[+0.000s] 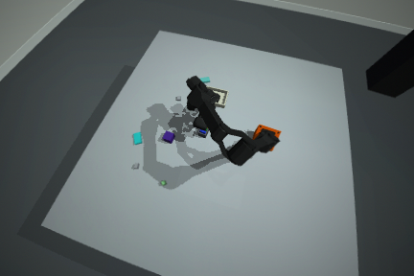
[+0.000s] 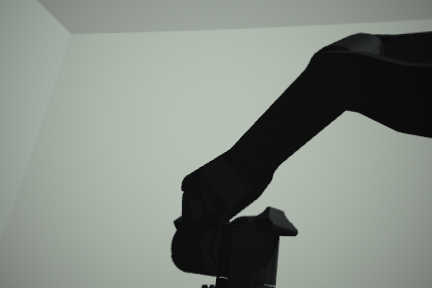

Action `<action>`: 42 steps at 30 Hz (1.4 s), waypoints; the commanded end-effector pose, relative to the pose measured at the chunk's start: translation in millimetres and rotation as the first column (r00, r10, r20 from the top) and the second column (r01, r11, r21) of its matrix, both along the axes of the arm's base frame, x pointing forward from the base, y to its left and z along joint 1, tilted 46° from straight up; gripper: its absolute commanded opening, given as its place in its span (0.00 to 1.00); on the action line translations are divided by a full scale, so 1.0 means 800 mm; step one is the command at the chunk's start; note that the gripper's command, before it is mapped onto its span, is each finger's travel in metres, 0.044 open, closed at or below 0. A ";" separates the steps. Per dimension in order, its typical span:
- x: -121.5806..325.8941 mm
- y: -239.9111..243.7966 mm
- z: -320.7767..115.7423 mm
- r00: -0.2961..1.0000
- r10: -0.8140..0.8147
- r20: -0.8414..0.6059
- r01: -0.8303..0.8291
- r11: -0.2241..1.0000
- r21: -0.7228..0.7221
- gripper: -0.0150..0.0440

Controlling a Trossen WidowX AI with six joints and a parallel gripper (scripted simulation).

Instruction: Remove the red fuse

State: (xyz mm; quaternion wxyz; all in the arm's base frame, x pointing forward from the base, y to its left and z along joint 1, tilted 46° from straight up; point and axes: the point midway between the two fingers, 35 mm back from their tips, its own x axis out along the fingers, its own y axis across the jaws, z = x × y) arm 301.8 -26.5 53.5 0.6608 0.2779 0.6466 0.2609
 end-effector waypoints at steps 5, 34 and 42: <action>-0.001 0.010 -0.006 1.000 -0.001 -0.008 0.001 1.000 0.005 0.36; -0.002 0.030 -0.023 1.000 -0.001 -0.008 0.001 1.000 0.007 0.36; -0.001 0.032 -0.024 1.000 -0.001 -0.008 0.001 1.000 0.007 0.36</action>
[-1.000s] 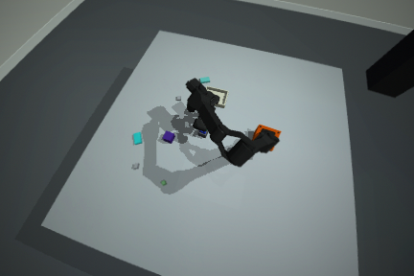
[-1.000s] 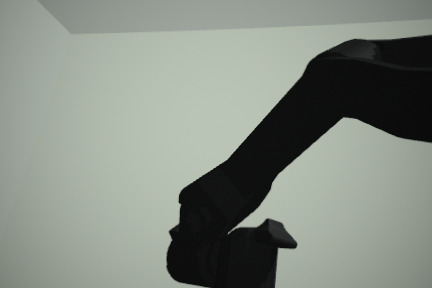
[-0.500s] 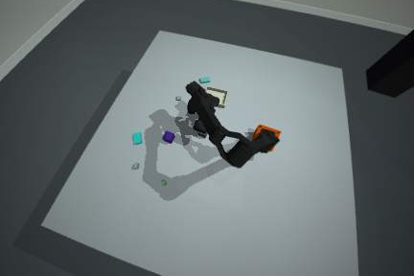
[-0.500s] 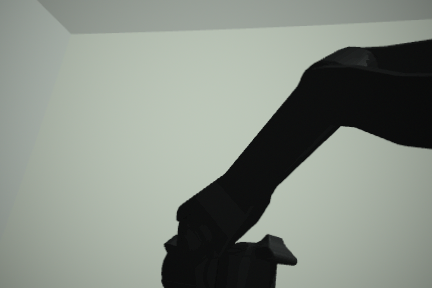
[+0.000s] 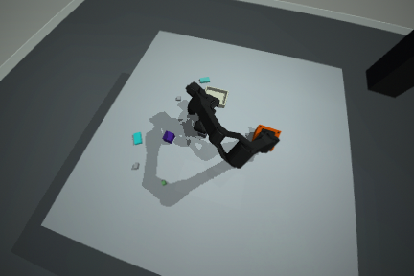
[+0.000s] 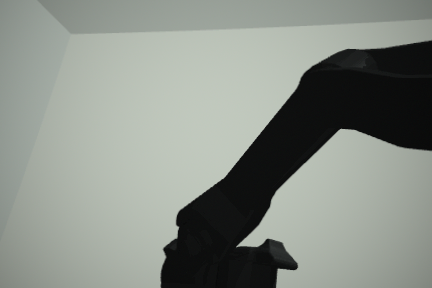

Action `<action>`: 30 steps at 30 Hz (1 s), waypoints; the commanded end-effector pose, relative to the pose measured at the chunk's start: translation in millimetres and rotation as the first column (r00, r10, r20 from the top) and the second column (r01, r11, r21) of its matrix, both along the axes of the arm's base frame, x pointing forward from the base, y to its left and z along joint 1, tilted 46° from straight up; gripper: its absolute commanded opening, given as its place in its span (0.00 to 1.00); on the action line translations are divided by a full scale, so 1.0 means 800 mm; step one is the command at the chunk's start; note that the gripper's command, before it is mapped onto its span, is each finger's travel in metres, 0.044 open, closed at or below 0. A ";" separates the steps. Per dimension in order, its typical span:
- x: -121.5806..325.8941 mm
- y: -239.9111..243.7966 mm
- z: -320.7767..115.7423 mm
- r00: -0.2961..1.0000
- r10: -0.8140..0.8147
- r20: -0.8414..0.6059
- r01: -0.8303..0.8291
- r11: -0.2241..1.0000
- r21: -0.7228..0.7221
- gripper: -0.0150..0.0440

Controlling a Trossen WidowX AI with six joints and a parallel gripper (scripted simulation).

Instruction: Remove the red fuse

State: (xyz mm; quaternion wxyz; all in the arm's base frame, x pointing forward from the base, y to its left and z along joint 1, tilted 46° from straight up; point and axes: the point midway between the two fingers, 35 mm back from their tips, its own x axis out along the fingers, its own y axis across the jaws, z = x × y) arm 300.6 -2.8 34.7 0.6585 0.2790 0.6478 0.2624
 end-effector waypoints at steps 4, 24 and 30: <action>0.000 0.005 -0.004 1.000 -0.004 -0.004 0.004 1.000 0.003 0.36; 0.001 0.008 -0.007 1.000 0.000 0.003 0.000 1.000 0.000 0.29; 0.001 0.008 -0.007 1.000 0.000 0.003 0.000 1.000 0.000 0.25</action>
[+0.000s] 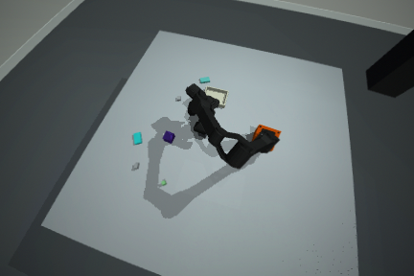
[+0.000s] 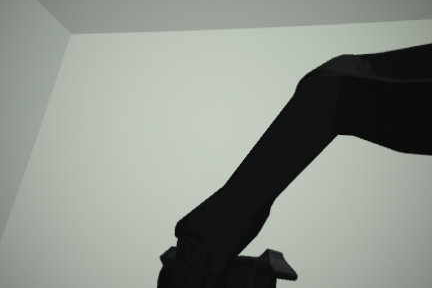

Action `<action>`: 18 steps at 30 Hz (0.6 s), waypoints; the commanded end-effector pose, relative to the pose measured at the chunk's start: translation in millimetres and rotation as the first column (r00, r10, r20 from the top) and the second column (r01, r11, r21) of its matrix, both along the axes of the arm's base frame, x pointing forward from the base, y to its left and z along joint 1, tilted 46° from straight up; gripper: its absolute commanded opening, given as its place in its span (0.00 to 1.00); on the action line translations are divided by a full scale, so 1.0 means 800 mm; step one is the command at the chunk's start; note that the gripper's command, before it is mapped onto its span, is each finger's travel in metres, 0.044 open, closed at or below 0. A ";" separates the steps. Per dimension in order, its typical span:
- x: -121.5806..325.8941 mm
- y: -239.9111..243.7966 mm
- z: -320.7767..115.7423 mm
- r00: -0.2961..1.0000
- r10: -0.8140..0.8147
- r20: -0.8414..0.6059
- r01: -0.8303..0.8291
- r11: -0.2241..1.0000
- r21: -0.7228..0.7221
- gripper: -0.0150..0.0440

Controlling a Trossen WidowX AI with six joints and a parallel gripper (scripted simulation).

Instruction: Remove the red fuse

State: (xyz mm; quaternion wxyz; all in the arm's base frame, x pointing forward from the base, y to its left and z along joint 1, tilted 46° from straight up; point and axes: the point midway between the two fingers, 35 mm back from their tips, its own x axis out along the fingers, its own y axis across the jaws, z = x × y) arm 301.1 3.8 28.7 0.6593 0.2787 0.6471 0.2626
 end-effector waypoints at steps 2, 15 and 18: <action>0.000 0.000 0.000 1.000 0.000 0.000 0.000 1.000 0.000 0.25; 0.000 -0.006 0.005 1.000 0.000 -0.001 0.000 1.000 0.000 0.25; 0.000 -0.007 0.006 1.000 -0.001 -0.001 0.001 1.000 0.000 0.25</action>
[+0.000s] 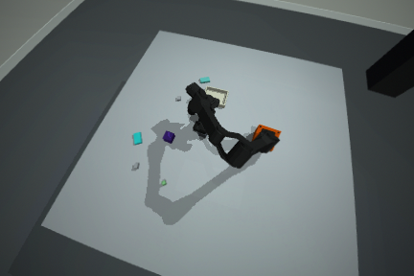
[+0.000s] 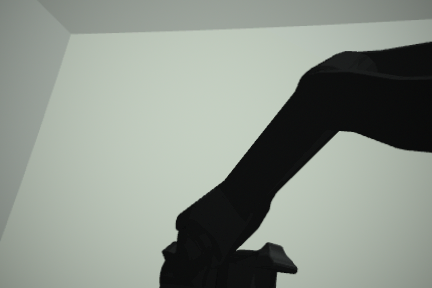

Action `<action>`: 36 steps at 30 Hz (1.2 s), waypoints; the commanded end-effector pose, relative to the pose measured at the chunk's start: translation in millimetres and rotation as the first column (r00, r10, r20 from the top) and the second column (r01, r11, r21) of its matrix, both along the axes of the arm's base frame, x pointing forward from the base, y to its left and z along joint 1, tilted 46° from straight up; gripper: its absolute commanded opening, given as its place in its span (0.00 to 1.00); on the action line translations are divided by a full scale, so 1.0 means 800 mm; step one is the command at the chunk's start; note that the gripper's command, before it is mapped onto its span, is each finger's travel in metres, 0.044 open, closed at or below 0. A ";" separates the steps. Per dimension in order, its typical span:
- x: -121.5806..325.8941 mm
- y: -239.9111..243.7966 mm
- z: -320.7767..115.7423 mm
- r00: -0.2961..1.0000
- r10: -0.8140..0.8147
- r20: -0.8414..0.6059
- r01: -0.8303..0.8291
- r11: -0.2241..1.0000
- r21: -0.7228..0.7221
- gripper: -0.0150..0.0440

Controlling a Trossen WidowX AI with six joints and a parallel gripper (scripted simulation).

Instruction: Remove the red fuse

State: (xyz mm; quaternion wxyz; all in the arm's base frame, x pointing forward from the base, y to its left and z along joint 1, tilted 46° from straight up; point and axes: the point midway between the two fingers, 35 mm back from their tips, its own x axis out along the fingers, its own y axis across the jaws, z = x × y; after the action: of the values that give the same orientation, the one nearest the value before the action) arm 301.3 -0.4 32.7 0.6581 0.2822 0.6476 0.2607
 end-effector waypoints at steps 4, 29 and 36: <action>0.000 -0.003 0.003 1.000 0.005 0.004 -0.005 1.000 -0.003 0.25; 0.000 -0.014 0.014 1.000 0.004 0.002 -0.004 1.000 -0.003 0.25; 0.000 -0.018 0.017 1.000 0.004 0.001 -0.004 1.000 -0.002 0.25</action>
State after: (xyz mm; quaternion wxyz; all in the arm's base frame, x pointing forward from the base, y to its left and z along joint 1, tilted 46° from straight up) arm 301.1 -13.2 45.0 0.6574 0.2834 0.6480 0.2598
